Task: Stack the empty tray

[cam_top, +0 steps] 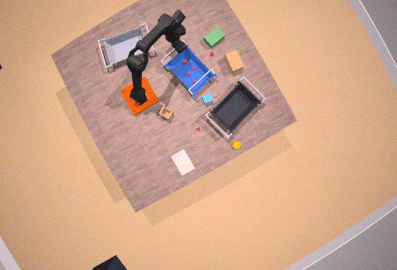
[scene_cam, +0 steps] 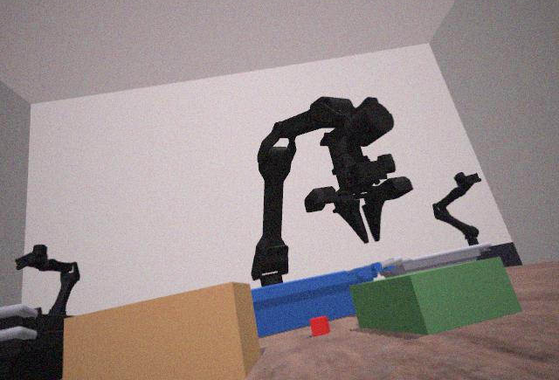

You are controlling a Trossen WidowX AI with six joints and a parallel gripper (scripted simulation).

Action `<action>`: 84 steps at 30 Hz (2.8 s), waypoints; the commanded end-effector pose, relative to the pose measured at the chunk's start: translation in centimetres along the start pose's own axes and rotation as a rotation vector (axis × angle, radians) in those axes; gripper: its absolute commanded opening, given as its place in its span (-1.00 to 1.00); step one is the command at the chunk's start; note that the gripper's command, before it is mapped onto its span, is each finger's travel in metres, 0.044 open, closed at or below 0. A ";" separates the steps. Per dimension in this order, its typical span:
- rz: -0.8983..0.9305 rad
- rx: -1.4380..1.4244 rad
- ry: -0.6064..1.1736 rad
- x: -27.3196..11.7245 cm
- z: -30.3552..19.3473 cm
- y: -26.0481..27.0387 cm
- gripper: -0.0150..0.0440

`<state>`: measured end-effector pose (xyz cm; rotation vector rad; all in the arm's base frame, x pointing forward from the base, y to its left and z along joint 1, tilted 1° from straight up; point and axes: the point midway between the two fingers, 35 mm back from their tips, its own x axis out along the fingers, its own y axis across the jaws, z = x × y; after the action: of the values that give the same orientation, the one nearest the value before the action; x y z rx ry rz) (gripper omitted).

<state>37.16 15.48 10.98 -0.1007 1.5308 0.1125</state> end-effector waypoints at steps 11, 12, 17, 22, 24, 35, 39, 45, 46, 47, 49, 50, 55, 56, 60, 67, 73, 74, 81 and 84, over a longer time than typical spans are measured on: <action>-0.008 -0.034 0.003 3.2 0.0 -0.2 -0.21; -0.008 -0.034 0.003 3.6 0.0 -0.2 -0.21; -0.008 -0.034 0.003 5.6 -0.1 -0.3 -0.21; -0.008 -0.034 0.003 6.2 -0.1 -0.3 -0.21; -0.008 -0.034 0.003 6.1 -0.1 -0.4 -0.21; -0.010 -0.034 0.003 2.9 0.0 -3.0 -0.21; -0.011 -0.034 0.003 2.7 0.0 -4.2 -0.21; -0.012 -0.034 0.003 3.1 0.1 -5.9 -0.21; -0.013 -0.034 0.003 3.3 0.1 -6.3 -0.21; -0.013 -0.034 0.003 3.6 0.1 -6.7 -0.21; -0.014 -0.034 0.003 4.3 0.1 -7.4 -0.21; -0.014 -0.034 0.003 4.6 0.1 -7.7 -0.21; -0.014 -0.034 0.002 4.2 0.2 -7.8 -0.21; -0.014 -0.034 0.002 3.9 0.3 -7.8 -0.21; -0.014 -0.034 0.002 2.0 0.4 -7.6 -0.21; -0.019 -0.035 0.008 0.9 0.3 -7.6 -0.21; -0.019 -0.035 0.008 0.9 0.3 -7.6 -0.21; -0.019 -0.035 0.008 0.9 0.3 -7.6 -0.21; -0.019 -0.035 0.008 0.9 0.3 -7.6 -0.21; -0.019 -0.035 0.008 0.9 0.3 -7.6 -0.21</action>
<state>38.57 8.02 10.19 -0.1438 1.5339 0.1247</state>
